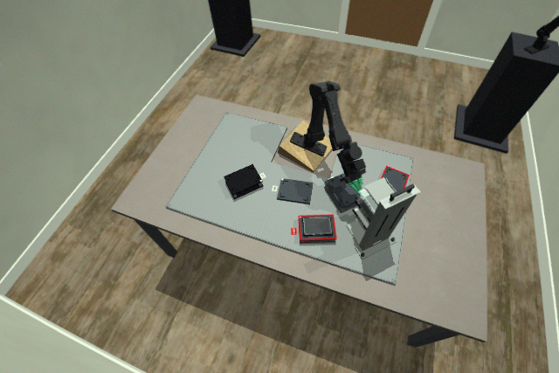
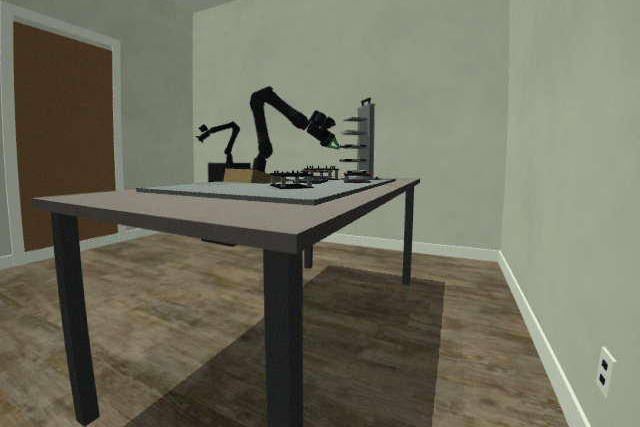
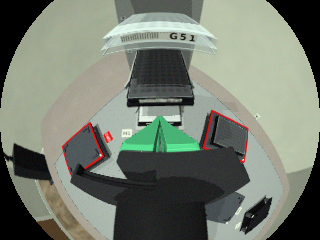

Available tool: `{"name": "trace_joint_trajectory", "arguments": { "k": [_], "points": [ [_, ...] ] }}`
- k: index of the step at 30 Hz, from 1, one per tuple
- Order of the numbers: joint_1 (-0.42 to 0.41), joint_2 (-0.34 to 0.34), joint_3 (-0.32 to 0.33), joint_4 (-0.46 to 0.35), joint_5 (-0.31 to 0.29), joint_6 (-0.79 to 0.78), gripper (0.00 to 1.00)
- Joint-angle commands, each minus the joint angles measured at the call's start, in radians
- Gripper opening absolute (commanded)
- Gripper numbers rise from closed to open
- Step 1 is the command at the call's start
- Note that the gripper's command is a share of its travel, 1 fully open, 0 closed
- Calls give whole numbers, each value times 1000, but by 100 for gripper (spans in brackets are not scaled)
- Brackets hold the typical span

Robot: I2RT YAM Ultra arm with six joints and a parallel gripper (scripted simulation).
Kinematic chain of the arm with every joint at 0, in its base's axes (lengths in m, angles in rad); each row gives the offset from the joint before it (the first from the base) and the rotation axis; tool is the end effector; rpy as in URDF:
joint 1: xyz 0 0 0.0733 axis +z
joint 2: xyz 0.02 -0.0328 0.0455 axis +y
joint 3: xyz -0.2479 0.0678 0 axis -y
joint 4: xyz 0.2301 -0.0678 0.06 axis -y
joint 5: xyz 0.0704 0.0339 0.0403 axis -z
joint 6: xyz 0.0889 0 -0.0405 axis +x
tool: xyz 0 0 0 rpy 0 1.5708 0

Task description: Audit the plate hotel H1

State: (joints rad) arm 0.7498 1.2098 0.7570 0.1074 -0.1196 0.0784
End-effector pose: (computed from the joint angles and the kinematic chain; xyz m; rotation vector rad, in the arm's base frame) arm 0.2224 0.2231 0.2501 -0.7272 1.8327 0.6651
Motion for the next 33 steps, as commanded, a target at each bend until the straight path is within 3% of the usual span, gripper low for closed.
{"name": "trace_joint_trajectory", "arguments": {
  "k": [1, 7, 9, 10, 12, 24, 26, 27, 29, 33],
  "points": [
    [-13, -49, -8, -5, -5, -3, 0],
    [-15, -91, -47, -19, -8, -5, 0],
    [-15, -91, -47, -19, -8, -5, 0],
    [-16, -101, -14, -19, -7, -5, 0],
    [-17, -112, -64, -21, -10, -6, 0],
    [-24, -201, -120, -55, -18, -8, 0],
    [-24, -201, -120, -55, -18, -8, 0],
    [-25, -212, -87, -60, -16, -8, 0],
    [-26, -224, -137, -65, -19, -9, 0],
    [-29, -256, -145, -78, -22, -10, 0]
  ]
}}
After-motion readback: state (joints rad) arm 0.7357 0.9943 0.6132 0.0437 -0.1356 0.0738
